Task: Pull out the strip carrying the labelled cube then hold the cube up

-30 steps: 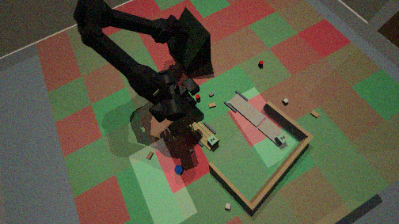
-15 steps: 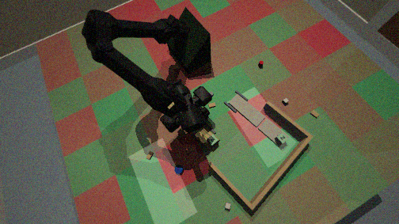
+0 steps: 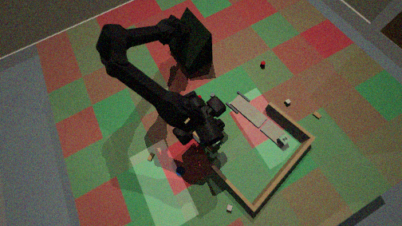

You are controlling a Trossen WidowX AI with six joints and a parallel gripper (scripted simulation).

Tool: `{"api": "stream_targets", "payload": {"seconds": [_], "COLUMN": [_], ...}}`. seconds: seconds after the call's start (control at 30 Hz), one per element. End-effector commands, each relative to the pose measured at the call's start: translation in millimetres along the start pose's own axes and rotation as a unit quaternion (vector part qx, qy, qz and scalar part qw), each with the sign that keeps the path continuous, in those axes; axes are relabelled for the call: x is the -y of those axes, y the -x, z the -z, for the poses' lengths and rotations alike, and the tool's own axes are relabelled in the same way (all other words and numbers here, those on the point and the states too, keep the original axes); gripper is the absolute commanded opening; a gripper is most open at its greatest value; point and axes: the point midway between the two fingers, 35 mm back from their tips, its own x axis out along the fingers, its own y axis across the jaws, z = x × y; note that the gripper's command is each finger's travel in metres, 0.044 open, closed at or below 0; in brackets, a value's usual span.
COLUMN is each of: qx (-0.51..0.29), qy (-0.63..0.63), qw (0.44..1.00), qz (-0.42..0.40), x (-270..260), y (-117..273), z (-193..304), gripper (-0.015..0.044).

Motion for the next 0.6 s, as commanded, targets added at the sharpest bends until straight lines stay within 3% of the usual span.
{"api": "stream_targets", "payload": {"seconds": [0.0, 0.5, 0.57], "qx": [0.003, 0.004, 0.004], "qy": [-0.003, -0.005, -0.005], "qw": [1.0, 1.0, 1.0], "qz": [0.003, 0.002, 0.002], "x": [0.3, -0.4, -0.4], "y": [3.4, 14.5, 13.5], "z": [-14.5, -67.5, -67.6], "gripper": [0.044, 0.044, 0.0387]}}
